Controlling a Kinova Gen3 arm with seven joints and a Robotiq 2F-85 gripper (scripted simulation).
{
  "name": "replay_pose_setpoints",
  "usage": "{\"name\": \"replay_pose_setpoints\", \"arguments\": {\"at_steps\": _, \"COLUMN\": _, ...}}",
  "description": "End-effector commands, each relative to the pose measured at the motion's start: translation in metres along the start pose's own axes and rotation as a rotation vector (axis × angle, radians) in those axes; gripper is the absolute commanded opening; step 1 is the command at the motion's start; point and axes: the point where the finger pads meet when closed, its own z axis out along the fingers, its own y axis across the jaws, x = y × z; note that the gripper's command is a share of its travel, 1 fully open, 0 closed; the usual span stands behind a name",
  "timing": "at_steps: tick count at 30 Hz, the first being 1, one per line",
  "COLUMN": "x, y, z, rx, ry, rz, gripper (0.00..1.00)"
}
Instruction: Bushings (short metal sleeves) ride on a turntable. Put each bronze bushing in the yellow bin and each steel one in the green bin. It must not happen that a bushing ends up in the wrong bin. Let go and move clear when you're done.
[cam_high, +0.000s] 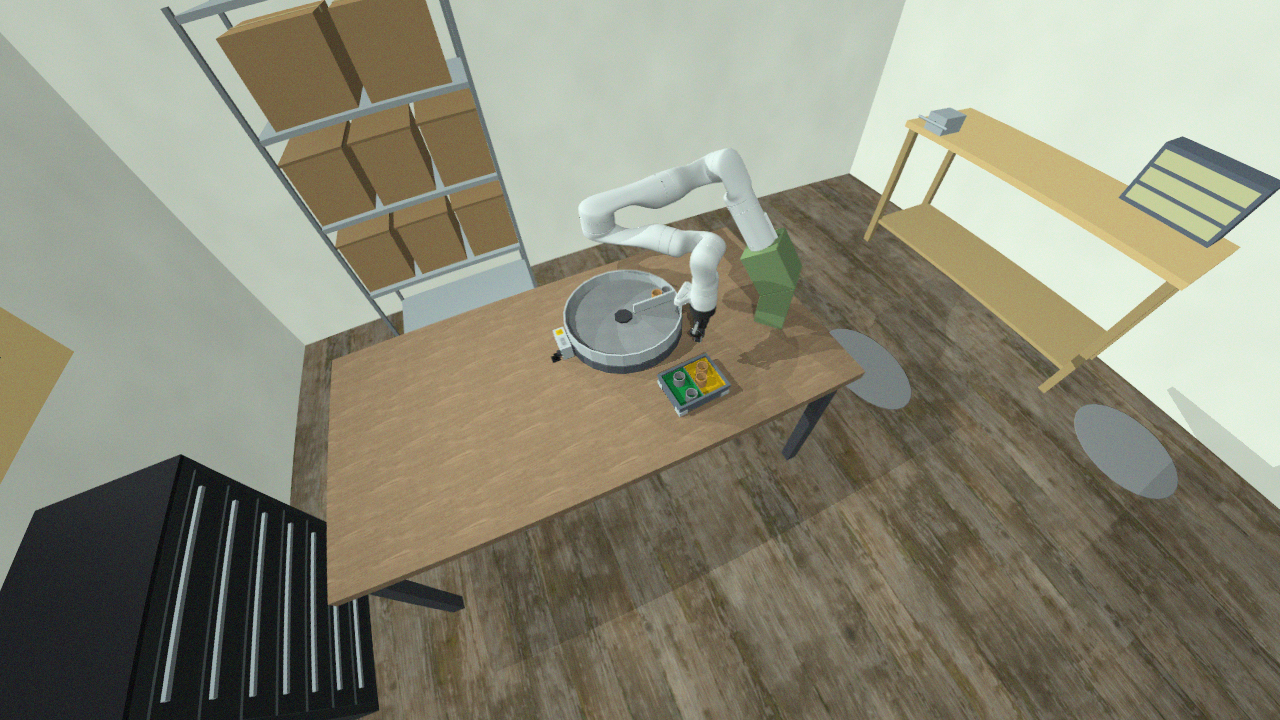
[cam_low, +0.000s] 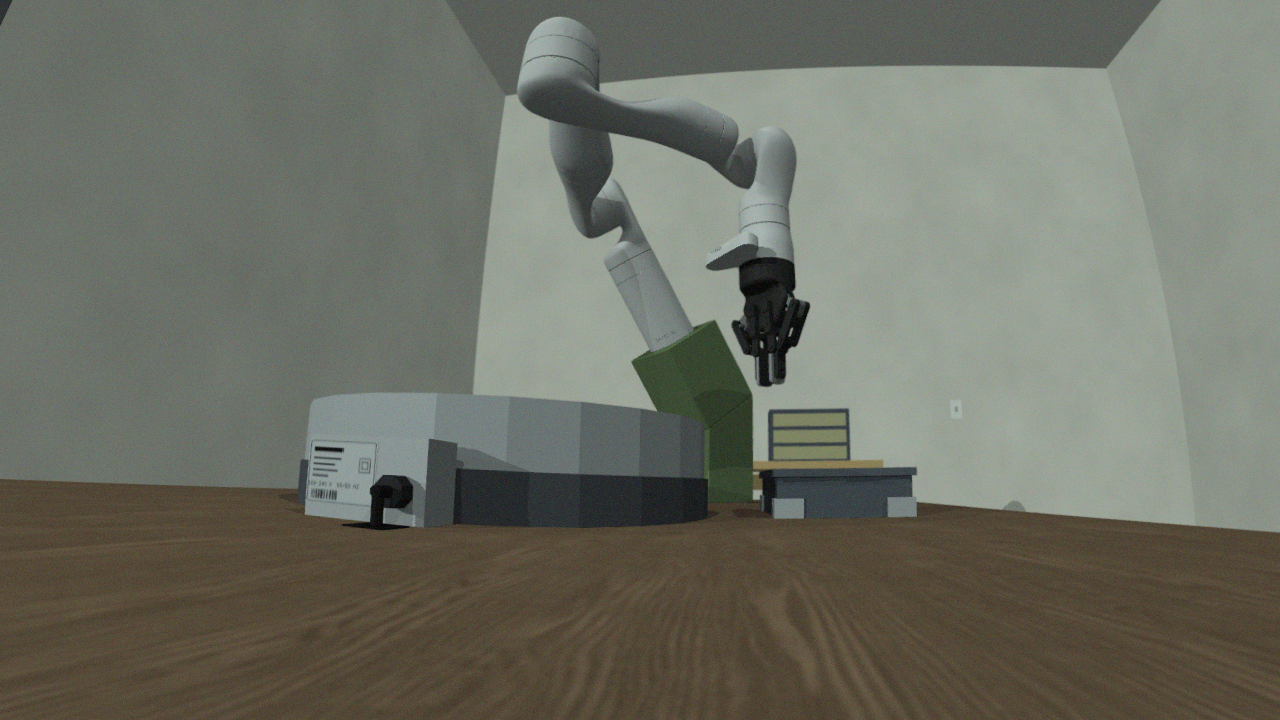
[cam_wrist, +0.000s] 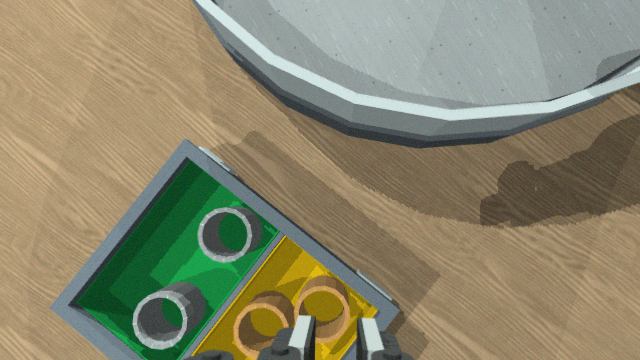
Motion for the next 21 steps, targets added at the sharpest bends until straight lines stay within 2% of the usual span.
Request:
{"name": "replay_pose_setpoints", "arguments": {"at_steps": 1, "x": 0.021, "y": 0.009, "z": 0.0, "rx": -0.002, "ry": 0.0, "rz": -0.138, "gripper": 0.18}}
{"name": "replay_pose_setpoints", "arguments": {"at_steps": 4, "x": 0.021, "y": 0.009, "z": 0.0, "rx": -0.002, "ry": 0.0, "rz": -0.138, "gripper": 0.18}}
{"name": "replay_pose_setpoints", "arguments": {"at_steps": 6, "x": 0.034, "y": 0.019, "z": 0.001, "rx": -0.002, "ry": 0.0, "rz": -0.277, "gripper": 0.18}}
{"name": "replay_pose_setpoints", "arguments": {"at_steps": 8, "x": 0.034, "y": 0.019, "z": 0.001, "rx": -0.002, "ry": 0.0, "rz": -0.277, "gripper": 0.18}}
{"name": "replay_pose_setpoints", "arguments": {"at_steps": 11, "x": 0.053, "y": 0.035, "z": 0.003, "rx": -0.002, "ry": -0.001, "rz": -0.487, "gripper": 0.18}}
{"name": "replay_pose_setpoints", "arguments": {"at_steps": 14, "x": 0.053, "y": 0.035, "z": 0.003, "rx": -0.002, "ry": -0.001, "rz": -0.487, "gripper": 0.18}}
{"name": "replay_pose_setpoints", "arguments": {"at_steps": 18, "x": 0.078, "y": 0.054, "z": 0.005, "rx": -0.002, "ry": -0.001, "rz": -0.758, "gripper": 0.18}}
{"name": "replay_pose_setpoints", "arguments": {"at_steps": 21, "x": 0.085, "y": 0.06, "z": 0.005, "rx": -0.002, "ry": -0.001, "rz": -0.836, "gripper": 0.18}}
